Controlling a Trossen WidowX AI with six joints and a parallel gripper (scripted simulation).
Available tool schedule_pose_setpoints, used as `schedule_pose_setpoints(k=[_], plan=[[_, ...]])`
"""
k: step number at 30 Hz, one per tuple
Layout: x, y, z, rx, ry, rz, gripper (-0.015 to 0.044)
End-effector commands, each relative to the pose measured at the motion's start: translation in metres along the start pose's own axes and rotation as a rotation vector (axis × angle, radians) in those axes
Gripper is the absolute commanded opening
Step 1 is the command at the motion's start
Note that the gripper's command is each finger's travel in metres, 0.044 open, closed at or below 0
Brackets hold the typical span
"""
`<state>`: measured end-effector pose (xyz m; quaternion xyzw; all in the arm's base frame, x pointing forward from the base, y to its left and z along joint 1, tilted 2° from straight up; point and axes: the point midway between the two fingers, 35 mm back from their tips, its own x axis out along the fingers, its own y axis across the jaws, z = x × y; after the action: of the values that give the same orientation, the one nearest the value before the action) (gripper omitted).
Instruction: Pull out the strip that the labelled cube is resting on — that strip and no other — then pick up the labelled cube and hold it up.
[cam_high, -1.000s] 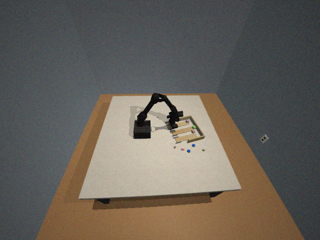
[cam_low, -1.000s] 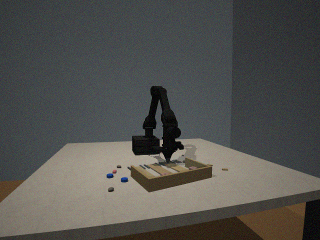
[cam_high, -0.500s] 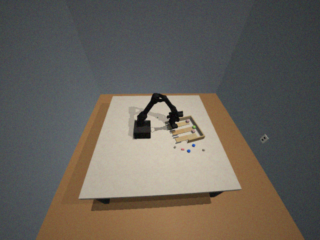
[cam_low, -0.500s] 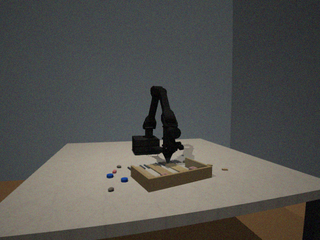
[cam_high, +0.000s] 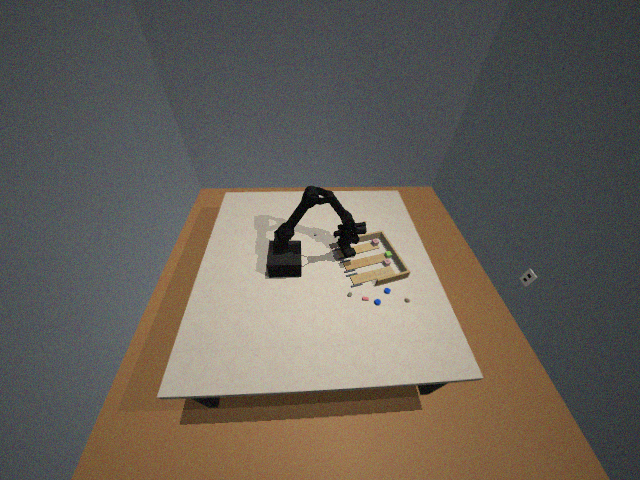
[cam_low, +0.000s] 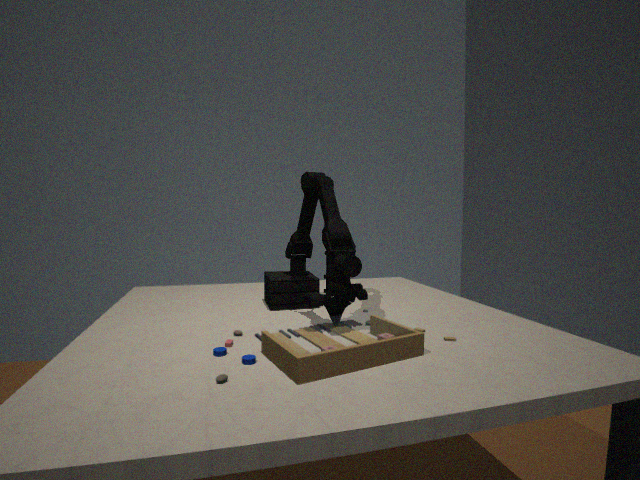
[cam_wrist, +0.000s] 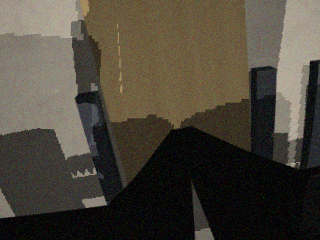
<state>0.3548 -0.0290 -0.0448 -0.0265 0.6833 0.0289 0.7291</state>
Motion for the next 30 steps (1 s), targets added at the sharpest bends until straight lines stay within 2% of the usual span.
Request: schedule_pose_setpoints(k=[1, 30], plan=[[0.0012, -0.0005, 0.0004, 0.003, -0.002, -0.004, 0.0000], [0.0038, -0.0007, -0.0002, 0.003, -0.002, -0.004, 0.0000]])
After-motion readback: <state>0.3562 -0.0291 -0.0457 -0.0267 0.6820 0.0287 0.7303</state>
